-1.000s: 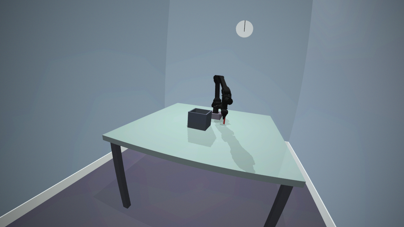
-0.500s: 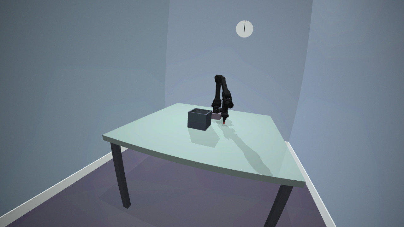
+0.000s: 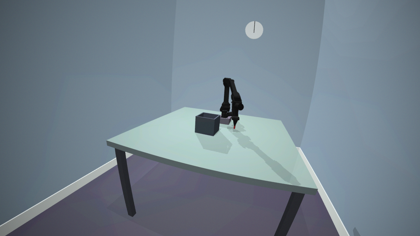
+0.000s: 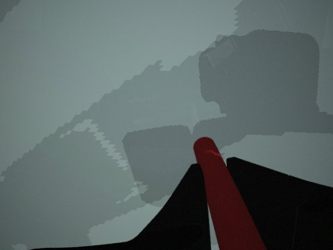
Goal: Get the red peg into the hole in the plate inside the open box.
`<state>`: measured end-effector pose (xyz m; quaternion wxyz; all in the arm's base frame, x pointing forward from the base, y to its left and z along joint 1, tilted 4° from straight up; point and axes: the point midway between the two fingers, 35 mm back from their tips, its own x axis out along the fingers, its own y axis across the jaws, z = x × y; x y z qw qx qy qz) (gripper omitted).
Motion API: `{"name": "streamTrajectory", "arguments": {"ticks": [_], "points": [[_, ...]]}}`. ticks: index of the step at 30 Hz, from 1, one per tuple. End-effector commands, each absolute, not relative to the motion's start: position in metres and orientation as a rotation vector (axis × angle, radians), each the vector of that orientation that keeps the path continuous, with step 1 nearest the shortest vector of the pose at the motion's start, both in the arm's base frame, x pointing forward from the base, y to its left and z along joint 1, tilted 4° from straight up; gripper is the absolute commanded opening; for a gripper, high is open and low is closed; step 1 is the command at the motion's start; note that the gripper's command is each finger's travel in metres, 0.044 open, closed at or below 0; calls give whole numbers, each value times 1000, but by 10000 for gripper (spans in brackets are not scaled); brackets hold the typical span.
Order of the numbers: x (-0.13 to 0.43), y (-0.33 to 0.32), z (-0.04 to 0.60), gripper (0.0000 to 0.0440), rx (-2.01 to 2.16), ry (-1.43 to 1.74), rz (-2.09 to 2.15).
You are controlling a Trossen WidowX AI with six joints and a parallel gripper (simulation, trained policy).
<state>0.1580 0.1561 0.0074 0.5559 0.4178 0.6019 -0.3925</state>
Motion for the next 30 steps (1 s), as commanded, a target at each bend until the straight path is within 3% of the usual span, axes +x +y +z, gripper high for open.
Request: {"name": "streamTrajectory", "arguments": {"ticks": [1, 30], "points": [[163, 162, 18, 0, 1032, 1418, -899], [226, 157, 129, 0, 1175, 1264, -659]]}}
